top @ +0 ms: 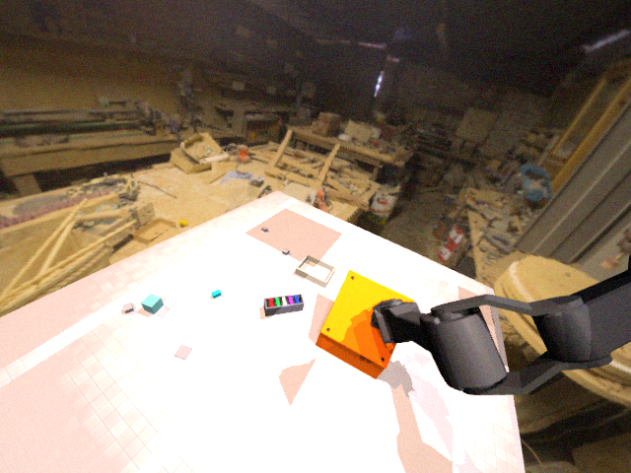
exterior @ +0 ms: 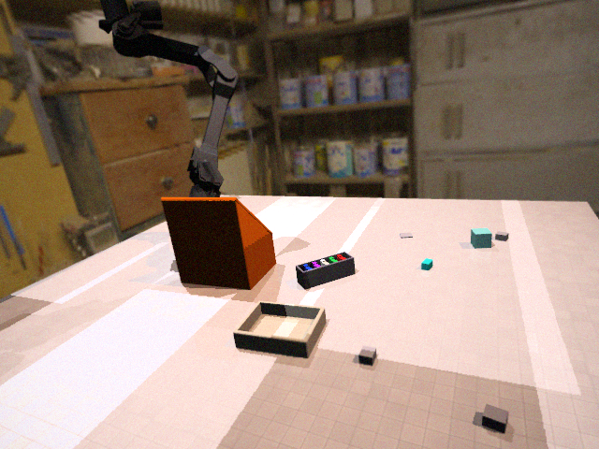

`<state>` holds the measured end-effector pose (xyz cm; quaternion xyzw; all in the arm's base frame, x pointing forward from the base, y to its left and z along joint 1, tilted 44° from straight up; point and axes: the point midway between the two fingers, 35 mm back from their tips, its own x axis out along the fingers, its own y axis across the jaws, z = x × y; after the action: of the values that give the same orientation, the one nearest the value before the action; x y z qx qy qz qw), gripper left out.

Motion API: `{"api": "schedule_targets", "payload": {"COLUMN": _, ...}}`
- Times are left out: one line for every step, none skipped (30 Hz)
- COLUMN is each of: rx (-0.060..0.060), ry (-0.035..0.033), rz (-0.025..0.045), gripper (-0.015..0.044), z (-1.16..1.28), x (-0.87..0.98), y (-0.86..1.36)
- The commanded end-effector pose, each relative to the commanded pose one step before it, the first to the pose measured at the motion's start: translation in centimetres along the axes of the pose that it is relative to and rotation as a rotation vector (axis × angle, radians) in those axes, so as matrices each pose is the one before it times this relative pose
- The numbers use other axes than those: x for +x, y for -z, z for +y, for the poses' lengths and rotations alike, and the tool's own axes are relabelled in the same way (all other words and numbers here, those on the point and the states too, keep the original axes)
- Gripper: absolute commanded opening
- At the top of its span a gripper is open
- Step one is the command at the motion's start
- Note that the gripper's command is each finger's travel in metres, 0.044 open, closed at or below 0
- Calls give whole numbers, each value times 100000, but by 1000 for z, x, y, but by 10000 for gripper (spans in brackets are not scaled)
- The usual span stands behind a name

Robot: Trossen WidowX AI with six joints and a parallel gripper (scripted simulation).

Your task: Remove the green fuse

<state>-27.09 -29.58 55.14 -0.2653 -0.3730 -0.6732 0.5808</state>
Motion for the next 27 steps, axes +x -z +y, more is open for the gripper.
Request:
{"api": "schedule_targets", "payload": {"rx": 524, "ry": 22, "rz": 528, "gripper": 374, "z": 52, "x": 29, "y": 241}}
{"api": "schedule_targets", "payload": {"rx": 1567, "ry": 55, "rz": 1594, "gripper": 347, "z": 163, "x": 86, "y": 724}}
{"api": "schedule_targets", "payload": {"rx": 2590, "ry": 56, "rz": 2686, "gripper": 321, "z": 286, "x": 144, "y": 1212}}
{"api": "schedule_targets", "payload": {"rx": 3080, "ry": 10, "rz": 3282, "gripper": 295, "z": 361, "x": 182, "y": 1470}}
{"api": "schedule_targets", "payload": {"rx": 3037, "ry": -51, "rz": 3335, "gripper": 269, "z": 375, "x": 195, "y": 1482}}
{"api": "schedule_targets", "payload": {"rx": 2991, "ry": -109, "rz": 3387, "gripper": 242, "z": 388, "x": 208, "y": 1493}}
{"api": "schedule_targets", "payload": {"rx": 2943, "ry": -165, "rz": 3438, "gripper": 216, "z": 400, "x": 222, "y": 1504}}
{"api": "schedule_targets", "payload": {"rx": 2893, "ry": -219, "rz": 3489, "gripper": 190, "z": 412, "x": 235, "y": 1514}}
{"api": "schedule_targets", "payload": {"rx": 2841, "ry": -271, "rz": 3538, "gripper": 164, "z": 424, "x": 248, "y": 1524}}
{"api": "schedule_targets", "payload": {"rx": 2787, "ry": -320, "rz": 3587, "gripper": 137, "z": 435, "x": 261, "y": 1533}}
{"api": "schedule_targets", "payload": {"rx": 1308, "ry": -1014, "rz": 2371, "gripper": 111, "z": 718, "x": 200, "y": 1076}}
{"api": "schedule_targets", "payload": {"rx": 1051, "ry": -864, "rz": 1959, "gripper": 85, "z": 597, "x": 169, "y": 883}}
{"api": "schedule_targets", "payload": {"rx": 805, "ry": -694, "rz": 1535, "gripper": 74, "z": 470, "x": 135, "y": 688}}
{"api": "schedule_targets", "payload": {"rx": 791, "ry": -419, "rz": 1323, "gripper": 74, "z": 303, "x": 112, "y": 575}}
{"api": "schedule_targets", "payload": {"rx": 1281, "ry": -318, "rz": 1888, "gripper": 74, "z": 275, "x": 150, "y": 795}}
{"api": "schedule_targets", "payload": {"rx": 1632, "ry": -430, "rz": 2459, "gripper": 74, "z": 363, "x": 196, "y": 1030}}
{"api": "schedule_targets", "payload": {"rx": 1965, "ry": -557, "rz": 3042, "gripper": 74, "z": 454, "x": 244, "y": 1268}}
{"api": "schedule_targets", "payload": {"rx": 2134, "ry": -654, "rz": 3413, "gripper": 74, "z": 515, "x": 278, "y": 1413}}
{"api": "schedule_targets", "payload": {"rx": 2086, "ry": -690, "rz": 3455, "gripper": 74, "z": 525, "x": 288, "y": 1420}}
{"api": "schedule_targets", "payload": {"rx": 2033, "ry": -724, "rz": 3490, "gripper": 74, "z": 533, "x": 298, "y": 1425}}
{"api": "schedule_targets", "payload": {"rx": 2565, "ry": -336, "rz": 2402, "gripper": 74, "z": 488, "x": 317, "y": 1299}}
{"api": "schedule_targets", "payload": {"rx": 2508, "ry": -326, "rz": 2456, "gripper": 74, "z": 487, "x": 316, "y": 1314}}
{"api": "schedule_targets", "payload": {"rx": 2309, "ry": -347, "rz": 2864, "gripper": 74, "z": 453, "x": 318, "y": 1372}}
{"api": "schedule_targets", "payload": {"rx": 1985, "ry": -378, "rz": 3317, "gripper": 74, "z": 394, "x": 314, "y": 1400}}
{"api": "schedule_targets", "payload": {"rx": 1742, "ry": -403, "rz": 3558, "gripper": 74, "z": 354, "x": 313, "y": 1396}}
{"api": "schedule_targets", "payload": {"rx": 1690, "ry": -421, "rz": 3588, "gripper": 74, "z": 358, "x": 323, "y": 1399}}
{"api": "schedule_targets", "payload": {"rx": 1619, "ry": -437, "rz": 3628, "gripper": 74, "z": 358, "x": 332, "y": 1398}}
